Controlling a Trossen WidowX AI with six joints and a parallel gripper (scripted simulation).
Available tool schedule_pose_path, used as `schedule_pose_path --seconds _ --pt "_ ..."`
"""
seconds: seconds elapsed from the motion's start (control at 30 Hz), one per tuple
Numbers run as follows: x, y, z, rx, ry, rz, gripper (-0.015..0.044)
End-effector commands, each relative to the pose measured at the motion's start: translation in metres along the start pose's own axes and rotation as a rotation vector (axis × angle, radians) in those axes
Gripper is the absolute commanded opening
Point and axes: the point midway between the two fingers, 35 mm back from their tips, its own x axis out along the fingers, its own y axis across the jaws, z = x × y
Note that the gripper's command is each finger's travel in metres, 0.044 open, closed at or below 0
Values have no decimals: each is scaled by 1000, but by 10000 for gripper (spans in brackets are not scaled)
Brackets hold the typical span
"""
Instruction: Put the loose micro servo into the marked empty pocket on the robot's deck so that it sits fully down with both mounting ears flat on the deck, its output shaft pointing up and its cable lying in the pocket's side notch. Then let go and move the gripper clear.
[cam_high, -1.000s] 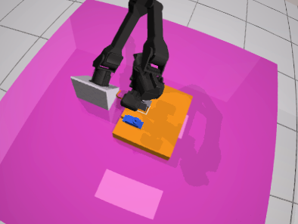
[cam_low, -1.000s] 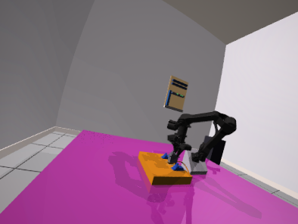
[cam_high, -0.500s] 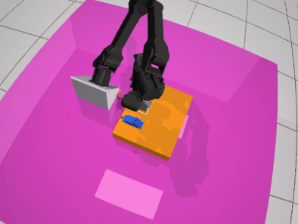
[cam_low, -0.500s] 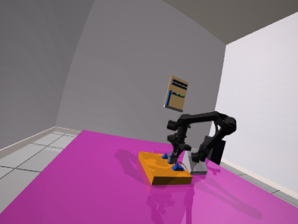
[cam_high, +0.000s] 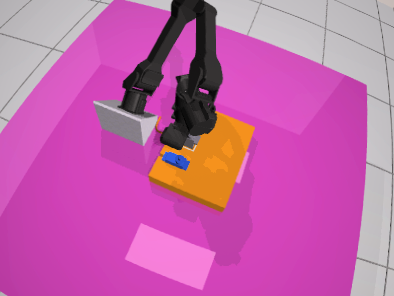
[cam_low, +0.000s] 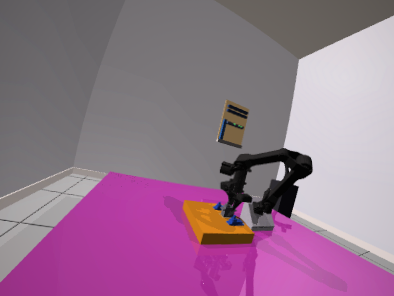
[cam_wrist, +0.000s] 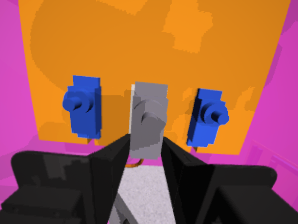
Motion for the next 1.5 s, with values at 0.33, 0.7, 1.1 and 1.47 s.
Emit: schedule_pose_path --seconds 0.33,0.7,1.1,1.47 --pt "14 0 1 6 -5 4 0" --pt "25 1 1 6 -5 5 0" --pt "34 1 0 6 -6 5 26" --pt "13 0 0 7 -6 3 187"
